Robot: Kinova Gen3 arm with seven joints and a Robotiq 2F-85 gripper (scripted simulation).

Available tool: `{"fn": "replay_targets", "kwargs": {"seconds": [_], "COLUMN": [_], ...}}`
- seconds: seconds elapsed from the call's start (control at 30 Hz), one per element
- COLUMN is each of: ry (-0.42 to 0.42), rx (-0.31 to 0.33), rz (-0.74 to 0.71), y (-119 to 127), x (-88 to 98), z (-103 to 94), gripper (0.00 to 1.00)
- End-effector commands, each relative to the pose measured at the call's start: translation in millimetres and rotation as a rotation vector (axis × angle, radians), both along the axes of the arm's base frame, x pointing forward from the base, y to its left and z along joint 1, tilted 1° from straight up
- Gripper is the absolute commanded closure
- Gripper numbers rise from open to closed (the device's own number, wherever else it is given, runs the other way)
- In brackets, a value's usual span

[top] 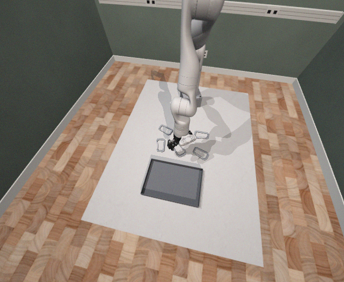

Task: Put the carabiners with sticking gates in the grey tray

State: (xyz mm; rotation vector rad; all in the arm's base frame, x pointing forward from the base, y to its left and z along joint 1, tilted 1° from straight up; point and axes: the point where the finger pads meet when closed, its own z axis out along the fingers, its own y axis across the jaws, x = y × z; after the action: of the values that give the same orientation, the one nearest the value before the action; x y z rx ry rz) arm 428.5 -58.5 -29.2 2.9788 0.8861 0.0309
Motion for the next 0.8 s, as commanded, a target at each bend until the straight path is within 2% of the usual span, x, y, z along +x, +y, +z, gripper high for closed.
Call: {"fn": "replay_targets", "kwargs": {"seconds": [0.0,0.33,0.37,0.77], "ry": [0.022,0.022,0.024,0.024], "rx": [0.003,0.003,0.004,0.004], "rz": [-0.001,-0.001,0.005,0.005], "y": [-1,-1,-1,-1], "x": [-6.9,-6.9,-7.5,-7.5], "z": [-19.7,-19.7,-41.9,-41.9], "gripper": [0.00,0.00,0.00,0.00]}}
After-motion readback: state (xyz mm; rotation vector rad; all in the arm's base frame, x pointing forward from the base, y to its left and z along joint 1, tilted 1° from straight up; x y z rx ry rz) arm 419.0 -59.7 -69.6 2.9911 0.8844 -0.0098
